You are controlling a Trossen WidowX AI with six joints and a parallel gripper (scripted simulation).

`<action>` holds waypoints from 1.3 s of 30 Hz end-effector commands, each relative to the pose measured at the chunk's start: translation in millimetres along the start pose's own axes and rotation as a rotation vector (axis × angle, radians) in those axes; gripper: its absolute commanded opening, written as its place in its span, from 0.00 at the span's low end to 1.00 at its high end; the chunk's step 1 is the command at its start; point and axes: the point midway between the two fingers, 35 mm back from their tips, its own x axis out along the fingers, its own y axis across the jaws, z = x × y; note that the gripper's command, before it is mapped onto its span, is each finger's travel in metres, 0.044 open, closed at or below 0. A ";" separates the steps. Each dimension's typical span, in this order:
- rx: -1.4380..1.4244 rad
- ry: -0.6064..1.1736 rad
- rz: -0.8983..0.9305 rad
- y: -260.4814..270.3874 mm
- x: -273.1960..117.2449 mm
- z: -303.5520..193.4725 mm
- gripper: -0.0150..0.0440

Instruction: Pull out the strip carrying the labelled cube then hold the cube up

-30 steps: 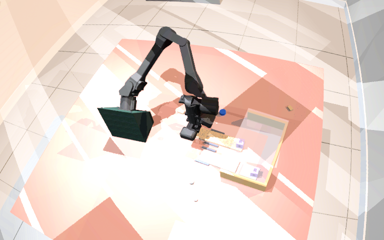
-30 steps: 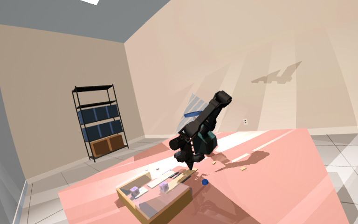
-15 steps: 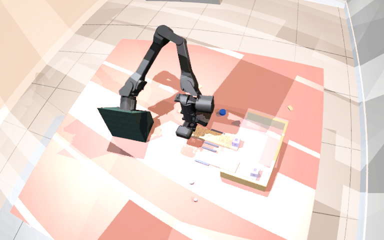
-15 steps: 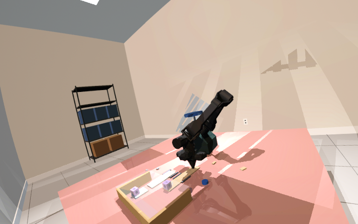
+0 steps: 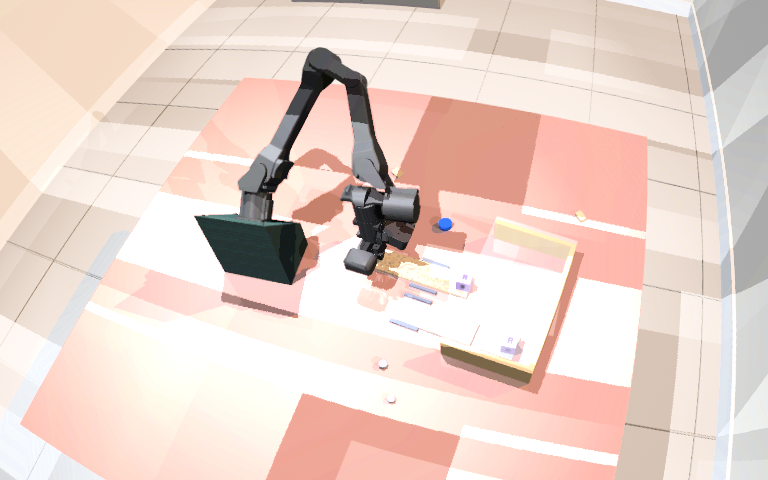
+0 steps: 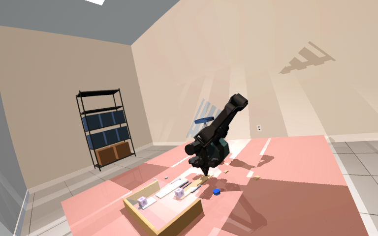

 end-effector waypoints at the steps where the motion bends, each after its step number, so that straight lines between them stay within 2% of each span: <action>1: 0.015 0.034 -0.001 -0.2 5.1 -17.0 0.25; 19: 0.016 0.035 -0.001 0.4 4.5 -37.8 0.25; 39: 0.016 0.035 -0.001 0.4 4.5 -38.0 0.25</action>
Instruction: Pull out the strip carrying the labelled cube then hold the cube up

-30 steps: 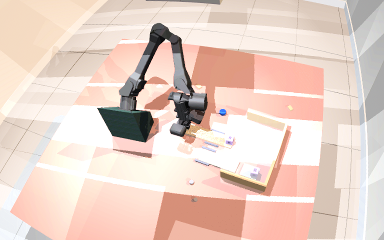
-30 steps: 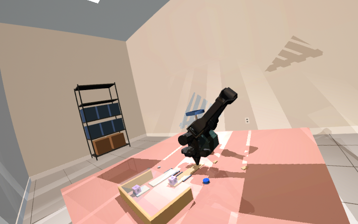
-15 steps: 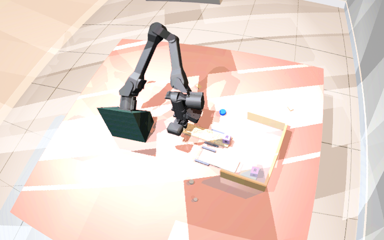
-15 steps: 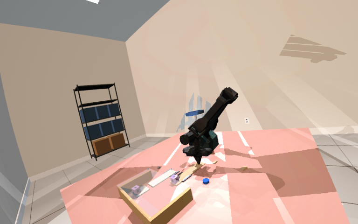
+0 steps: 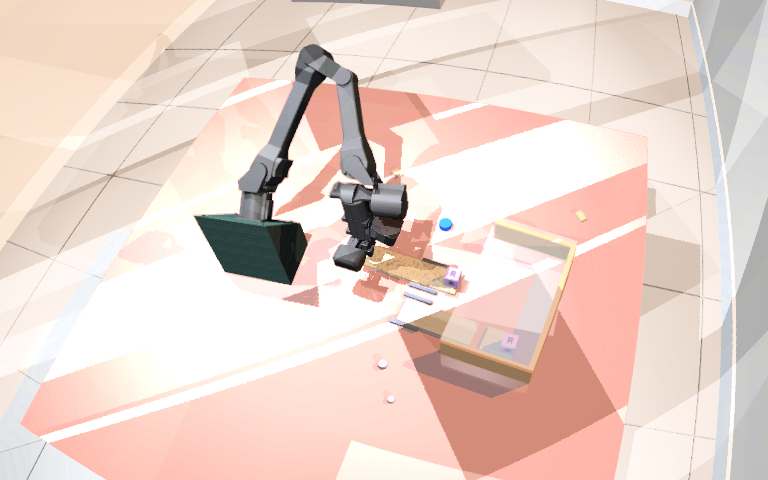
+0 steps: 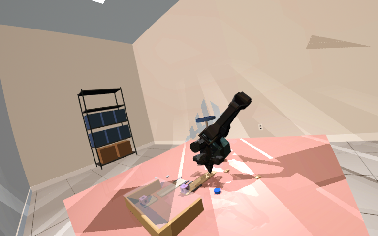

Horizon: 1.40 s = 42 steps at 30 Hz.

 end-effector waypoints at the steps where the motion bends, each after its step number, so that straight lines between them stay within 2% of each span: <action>1: 0.015 0.032 -0.001 -0.3 4.4 -11.3 0.25; 15: 0.015 0.032 -0.001 -0.3 4.4 -11.3 0.25; 21: 0.013 0.030 -0.004 -0.3 -40.2 2.9 0.25; 26: 0.014 0.031 -0.003 -1.0 -42.1 2.4 0.25; 42: -0.076 0.029 -0.002 4.3 -46.7 65.7 0.97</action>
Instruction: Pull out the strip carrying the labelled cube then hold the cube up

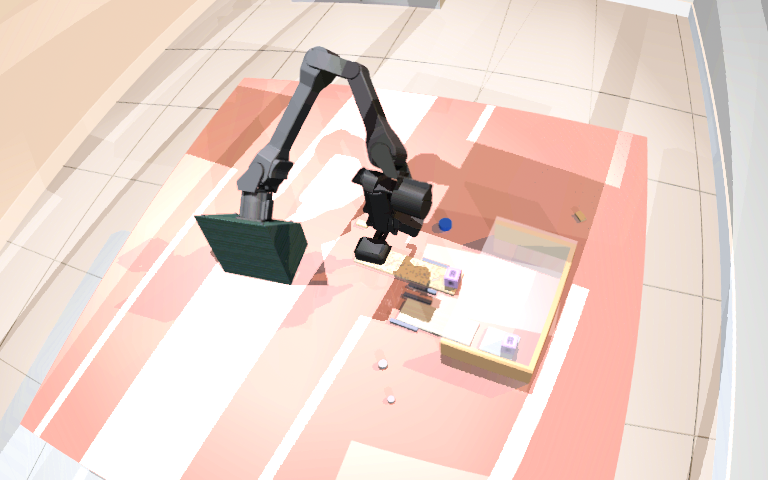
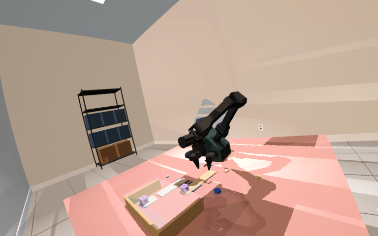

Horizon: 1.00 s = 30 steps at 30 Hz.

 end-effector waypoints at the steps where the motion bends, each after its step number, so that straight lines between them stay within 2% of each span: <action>1: -0.003 0.005 -0.005 -2.3 -1.3 15.1 1.00; 30: -0.008 0.001 -0.006 -9.8 -15.6 125.5 1.00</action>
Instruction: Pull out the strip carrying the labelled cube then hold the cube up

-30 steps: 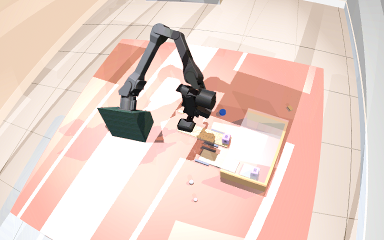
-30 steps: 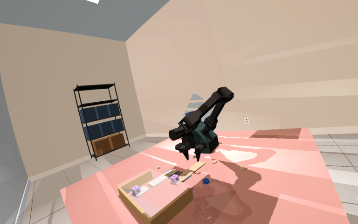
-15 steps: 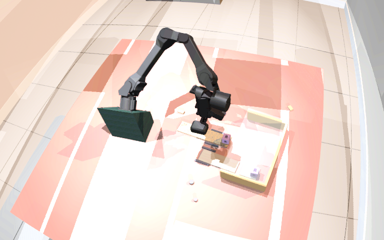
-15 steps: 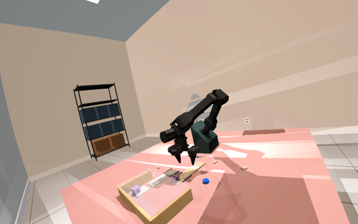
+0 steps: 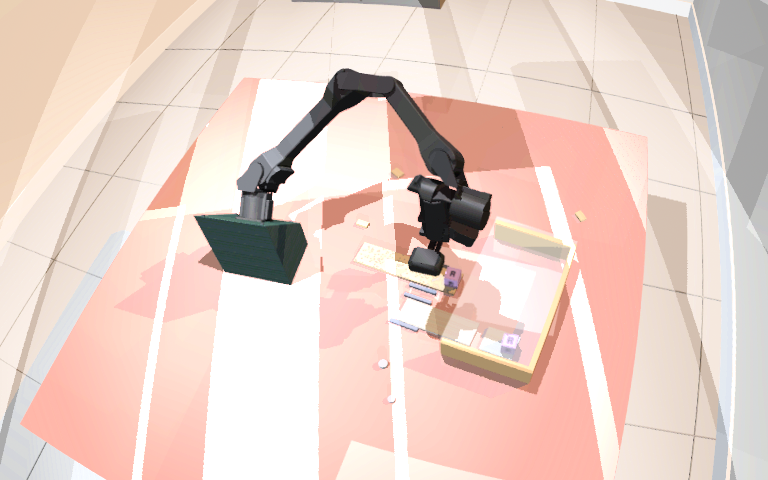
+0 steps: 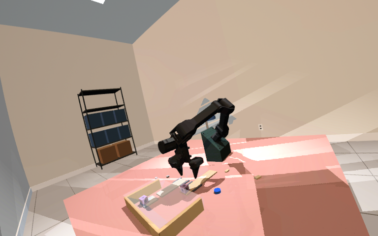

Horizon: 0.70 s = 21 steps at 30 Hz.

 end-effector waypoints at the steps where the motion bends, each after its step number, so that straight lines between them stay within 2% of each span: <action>1: 0.000 0.006 -0.005 -5.4 0.9 14.5 1.00; 7: -0.001 0.005 -0.006 -10.6 1.2 31.1 1.00; 14: -0.001 0.005 -0.006 -10.7 9.9 31.6 0.69; 21: -0.001 0.005 -0.006 -10.9 21.4 32.0 0.68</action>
